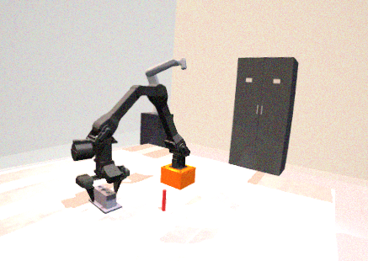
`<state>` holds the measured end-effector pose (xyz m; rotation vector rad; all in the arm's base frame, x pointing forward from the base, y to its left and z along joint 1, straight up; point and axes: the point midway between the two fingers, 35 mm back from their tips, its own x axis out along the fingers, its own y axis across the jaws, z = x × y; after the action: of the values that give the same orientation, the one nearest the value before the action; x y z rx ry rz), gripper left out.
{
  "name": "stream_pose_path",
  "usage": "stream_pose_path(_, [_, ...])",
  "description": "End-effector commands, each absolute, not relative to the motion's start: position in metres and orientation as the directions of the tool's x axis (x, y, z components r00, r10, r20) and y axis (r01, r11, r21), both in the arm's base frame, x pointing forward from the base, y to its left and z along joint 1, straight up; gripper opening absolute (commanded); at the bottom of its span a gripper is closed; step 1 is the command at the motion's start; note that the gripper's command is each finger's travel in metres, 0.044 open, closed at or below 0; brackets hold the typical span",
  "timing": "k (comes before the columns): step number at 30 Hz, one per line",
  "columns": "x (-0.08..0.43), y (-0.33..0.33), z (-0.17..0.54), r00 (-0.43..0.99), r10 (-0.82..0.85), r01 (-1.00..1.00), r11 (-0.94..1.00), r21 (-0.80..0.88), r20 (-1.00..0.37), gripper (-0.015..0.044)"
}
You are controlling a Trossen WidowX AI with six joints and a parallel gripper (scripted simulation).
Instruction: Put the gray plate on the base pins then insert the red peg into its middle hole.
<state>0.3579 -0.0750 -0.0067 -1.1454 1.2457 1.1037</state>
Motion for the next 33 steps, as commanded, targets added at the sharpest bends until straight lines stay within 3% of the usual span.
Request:
stream_pose_path(1, [0.362,-0.076,0.016,0.035,-0.012,-0.993,0.11,-0.036,-0.999,0.044])
stream_pose_path(7, [0.356,-0.075,0.108,0.034,-0.008,-0.994,0.107,-0.035,-0.999,0.044])
stream_pose_path(15, [0.357,-0.074,0.111,0.034,-0.008,-0.992,0.12,-0.035,-0.999,0.044])
stream_pose_path(19, [0.351,-0.049,0.112,0.034,-0.005,-0.927,0.373,-0.034,-0.999,0.044])
stream_pose_path(26, [0.333,-0.001,0.113,0.033,-0.001,-0.594,0.804,-0.02,-0.999,0.044])
stream_pose_path(33, [0.309,0.041,0.113,0.031,0.004,-0.084,0.996,0.001,-1.0,0.044])
